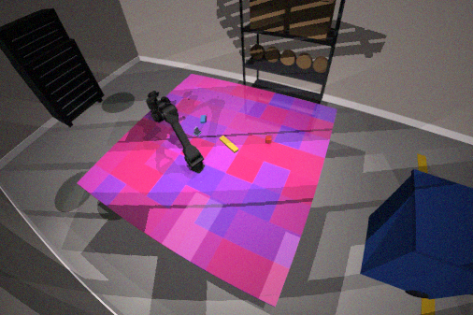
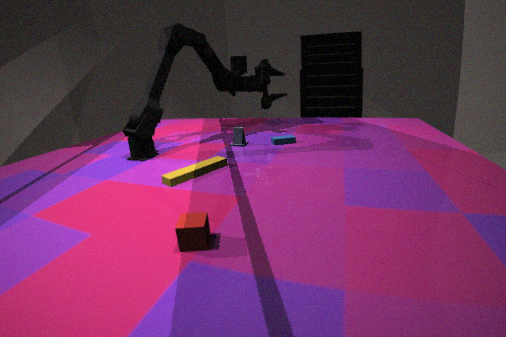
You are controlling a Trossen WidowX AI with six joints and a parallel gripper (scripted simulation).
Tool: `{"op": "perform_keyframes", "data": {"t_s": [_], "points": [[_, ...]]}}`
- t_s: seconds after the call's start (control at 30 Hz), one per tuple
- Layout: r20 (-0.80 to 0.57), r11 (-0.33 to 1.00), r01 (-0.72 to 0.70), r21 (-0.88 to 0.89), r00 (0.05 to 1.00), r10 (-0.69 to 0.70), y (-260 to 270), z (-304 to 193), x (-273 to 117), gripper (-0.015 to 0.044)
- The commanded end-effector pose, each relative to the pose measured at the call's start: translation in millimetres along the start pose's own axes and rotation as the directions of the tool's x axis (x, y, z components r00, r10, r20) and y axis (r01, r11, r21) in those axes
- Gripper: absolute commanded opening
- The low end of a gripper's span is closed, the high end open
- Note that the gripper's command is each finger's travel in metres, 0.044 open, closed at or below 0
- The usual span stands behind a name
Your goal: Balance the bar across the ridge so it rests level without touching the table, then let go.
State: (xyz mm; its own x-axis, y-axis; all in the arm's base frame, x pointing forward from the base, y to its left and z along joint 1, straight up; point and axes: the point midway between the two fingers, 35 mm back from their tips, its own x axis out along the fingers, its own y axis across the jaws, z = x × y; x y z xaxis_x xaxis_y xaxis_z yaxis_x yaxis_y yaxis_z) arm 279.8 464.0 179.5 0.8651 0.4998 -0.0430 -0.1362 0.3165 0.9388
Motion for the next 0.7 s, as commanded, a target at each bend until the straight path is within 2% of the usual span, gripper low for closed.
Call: {"op": "perform_keyframes", "data": {"t_s": [0.0,0.07,0.1,0.37,0.67], "points": [[0.001,1.000,0.002,-0.006,1.000,-0.002,-0.5,1.0,0.6,0.0374],[0.008,0.999,0.020,-0.050,1.000,-0.020,-4.4,9.0,4.9,0.0321],[0.013,0.996,0.034,-0.083,0.999,-0.033,-7.5,15.1,8.0,0.0315],[0.054,0.932,0.152,-0.329,0.988,-0.142,-33.1,65.4,27.8,0.0315],[0.100,0.781,0.279,-0.559,0.958,-0.270,-63.8,123.7,38.9,0.0315]]}}
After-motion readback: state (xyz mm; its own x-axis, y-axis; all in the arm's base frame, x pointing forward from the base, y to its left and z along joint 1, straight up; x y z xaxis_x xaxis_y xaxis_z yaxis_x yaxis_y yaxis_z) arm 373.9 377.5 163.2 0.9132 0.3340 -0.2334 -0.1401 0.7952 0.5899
